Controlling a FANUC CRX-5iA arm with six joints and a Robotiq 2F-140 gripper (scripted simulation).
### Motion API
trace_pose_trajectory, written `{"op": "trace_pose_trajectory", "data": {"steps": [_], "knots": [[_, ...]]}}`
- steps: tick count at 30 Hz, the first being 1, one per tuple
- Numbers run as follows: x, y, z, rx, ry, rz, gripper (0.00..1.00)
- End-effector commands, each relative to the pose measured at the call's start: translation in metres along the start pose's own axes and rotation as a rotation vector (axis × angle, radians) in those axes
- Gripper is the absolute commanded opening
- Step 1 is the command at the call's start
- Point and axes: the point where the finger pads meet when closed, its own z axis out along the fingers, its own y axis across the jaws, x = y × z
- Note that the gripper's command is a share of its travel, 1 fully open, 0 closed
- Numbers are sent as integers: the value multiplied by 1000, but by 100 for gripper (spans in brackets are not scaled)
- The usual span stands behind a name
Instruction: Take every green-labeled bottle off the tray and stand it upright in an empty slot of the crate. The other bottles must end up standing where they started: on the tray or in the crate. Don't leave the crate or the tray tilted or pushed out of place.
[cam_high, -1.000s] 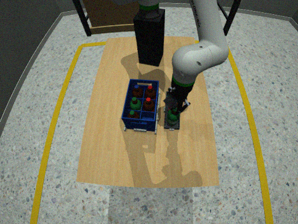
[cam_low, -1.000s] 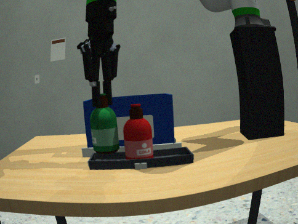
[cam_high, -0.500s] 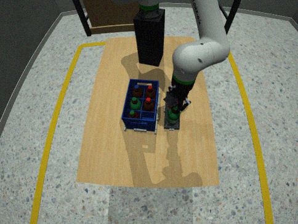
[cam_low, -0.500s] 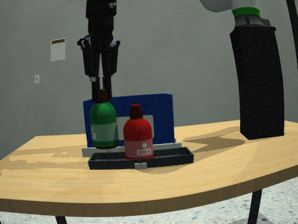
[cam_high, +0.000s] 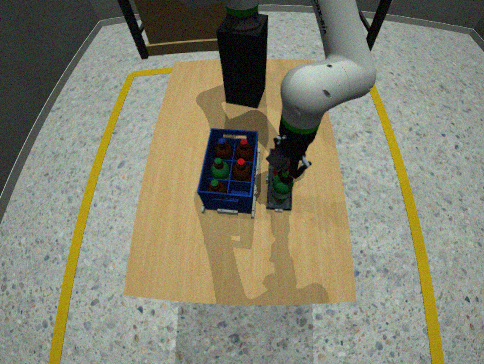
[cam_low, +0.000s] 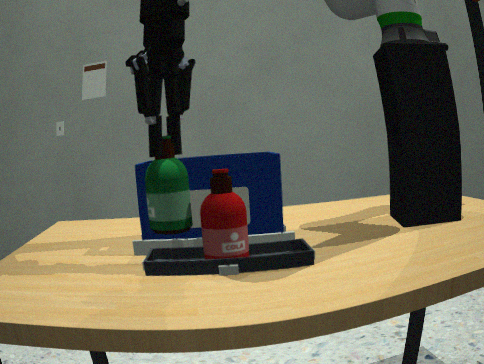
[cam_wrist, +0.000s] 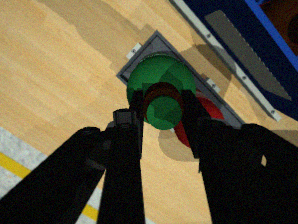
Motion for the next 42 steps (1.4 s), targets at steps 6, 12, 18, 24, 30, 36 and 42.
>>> {"op": "trace_pose_trajectory", "data": {"steps": [6, 12, 18, 24, 30, 36, 42], "knots": [[0, -1, -10, 2, 1, 0, 10], [0, -1, -15, 2, 1, 0, 10], [0, -1, -22, 2, 1, 0, 10], [0, -1, -29, 2, 1, 0, 10], [0, -1, -34, 2, 1, 0, 10], [0, -1, -42, 2, 1, 0, 10], [0, -1, -49, 2, 1, 0, 10]]}}
